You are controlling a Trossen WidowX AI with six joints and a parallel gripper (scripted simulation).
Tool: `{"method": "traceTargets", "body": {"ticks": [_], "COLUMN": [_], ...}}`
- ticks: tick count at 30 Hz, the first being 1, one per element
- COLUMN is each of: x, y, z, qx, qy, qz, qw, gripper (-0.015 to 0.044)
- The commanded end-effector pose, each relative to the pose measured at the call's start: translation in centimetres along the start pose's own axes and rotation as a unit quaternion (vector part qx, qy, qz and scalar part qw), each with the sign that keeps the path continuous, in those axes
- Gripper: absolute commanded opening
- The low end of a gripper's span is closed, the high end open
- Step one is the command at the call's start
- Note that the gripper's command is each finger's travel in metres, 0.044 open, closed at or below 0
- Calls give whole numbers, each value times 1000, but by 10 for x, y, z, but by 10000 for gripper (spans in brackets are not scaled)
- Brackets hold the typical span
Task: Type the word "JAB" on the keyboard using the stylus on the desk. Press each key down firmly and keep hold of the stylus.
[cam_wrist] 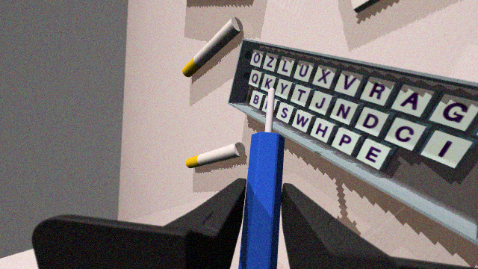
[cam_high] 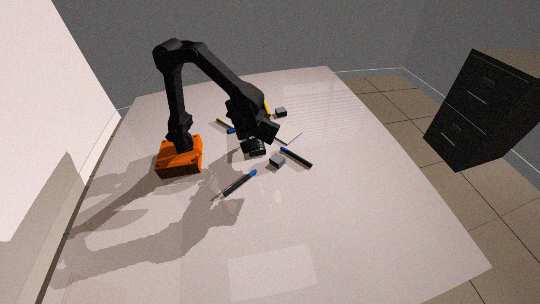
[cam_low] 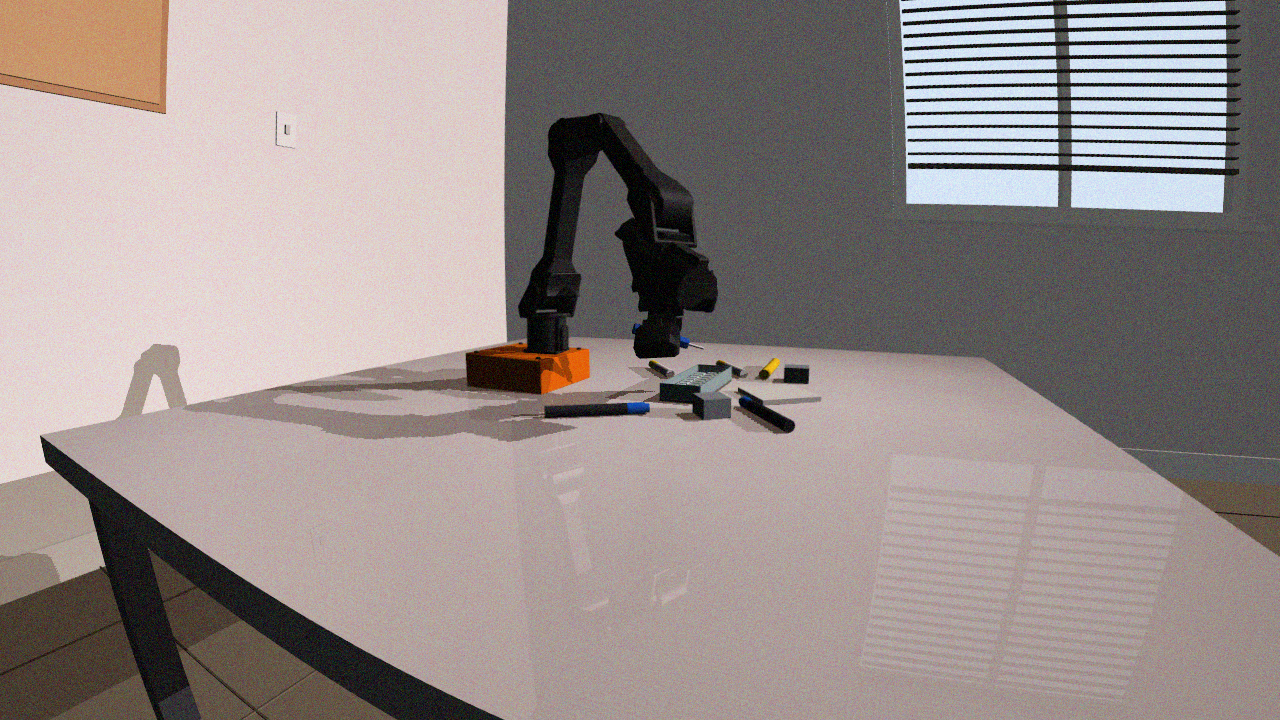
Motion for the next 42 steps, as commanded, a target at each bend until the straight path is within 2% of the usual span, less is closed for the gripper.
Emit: {"method": "traceTargets", "body": {"ticks": [1,11,21,31,42], "x": [1,3,5,7,9], "y": [2,7,11,15,19], "z": [-3,-11,-18,-26,-34], "qx": [-65,-246,-418,-577,-727], "qy": [-2,1,13,36,69], "qz": [-12,-43,-71,-96,-115], "qw": [998,968,905,810,673], "gripper": [0,0,0,0,0]}}
Point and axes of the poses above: the point midway between the two fingers, 35 mm back from their tips, its own x axis back along the fingers, its own y axis across the jaws, z = x × y, the point moved 5 cm from there along x, back along the fingers, and after that the axes turned 7 degrees about -x, right-handed, at the moved point
